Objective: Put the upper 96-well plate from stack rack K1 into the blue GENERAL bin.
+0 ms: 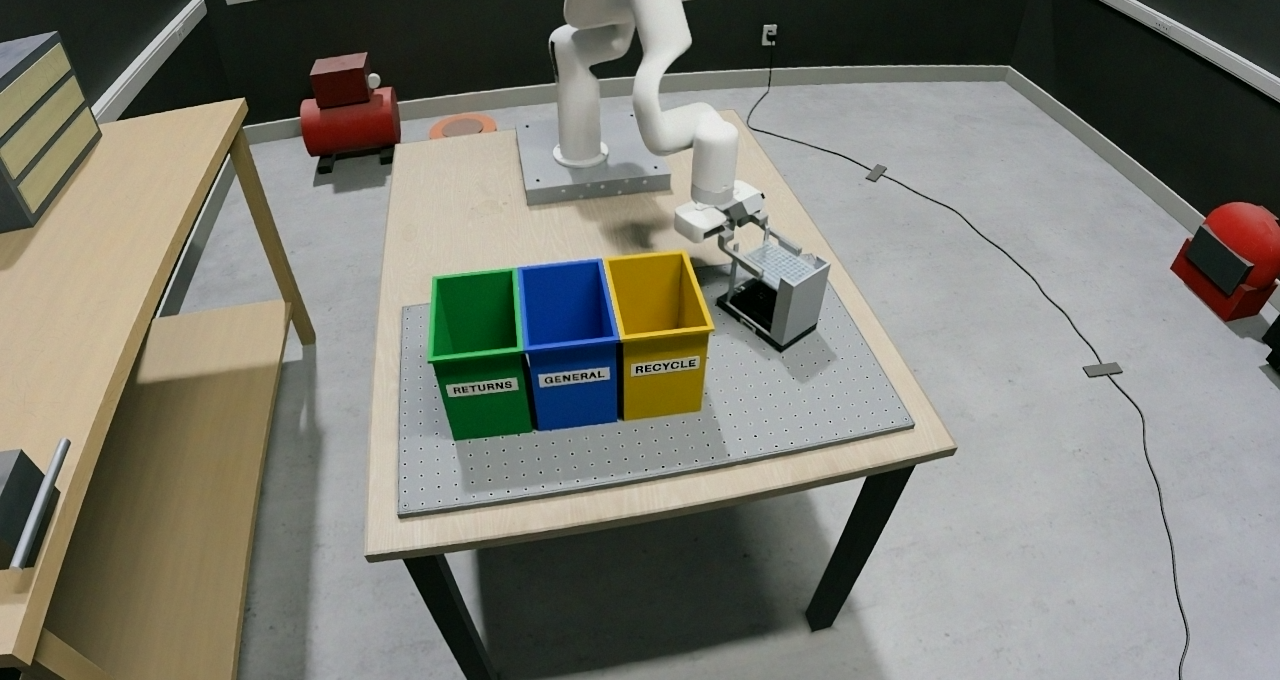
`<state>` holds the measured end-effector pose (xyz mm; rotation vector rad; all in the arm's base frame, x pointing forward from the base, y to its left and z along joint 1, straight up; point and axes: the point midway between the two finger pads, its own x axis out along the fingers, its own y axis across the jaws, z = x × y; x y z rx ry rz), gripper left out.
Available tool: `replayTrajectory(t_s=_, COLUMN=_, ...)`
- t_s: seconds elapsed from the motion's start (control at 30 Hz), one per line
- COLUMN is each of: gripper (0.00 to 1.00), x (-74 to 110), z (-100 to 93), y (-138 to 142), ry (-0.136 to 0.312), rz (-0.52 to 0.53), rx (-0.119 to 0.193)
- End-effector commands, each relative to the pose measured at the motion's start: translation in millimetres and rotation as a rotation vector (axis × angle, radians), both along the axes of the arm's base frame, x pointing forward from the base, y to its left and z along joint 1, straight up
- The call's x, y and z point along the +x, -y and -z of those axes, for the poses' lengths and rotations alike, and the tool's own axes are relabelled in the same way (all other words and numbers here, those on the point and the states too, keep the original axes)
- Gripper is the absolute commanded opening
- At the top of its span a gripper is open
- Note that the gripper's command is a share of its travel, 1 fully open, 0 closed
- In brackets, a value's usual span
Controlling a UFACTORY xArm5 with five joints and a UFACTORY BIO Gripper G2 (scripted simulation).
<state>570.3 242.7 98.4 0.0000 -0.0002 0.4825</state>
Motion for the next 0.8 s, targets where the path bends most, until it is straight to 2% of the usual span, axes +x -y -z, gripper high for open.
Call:
replayTrajectory(t_s=0.0, gripper=0.00, x=0.7, z=-5.0, y=-0.3, ry=0.004, rz=0.000, rx=-0.002)
replayTrajectory(t_s=0.77, gripper=0.00, x=0.6, z=-38.4, y=-0.4, ry=0.004, rz=0.000, rx=-0.002)
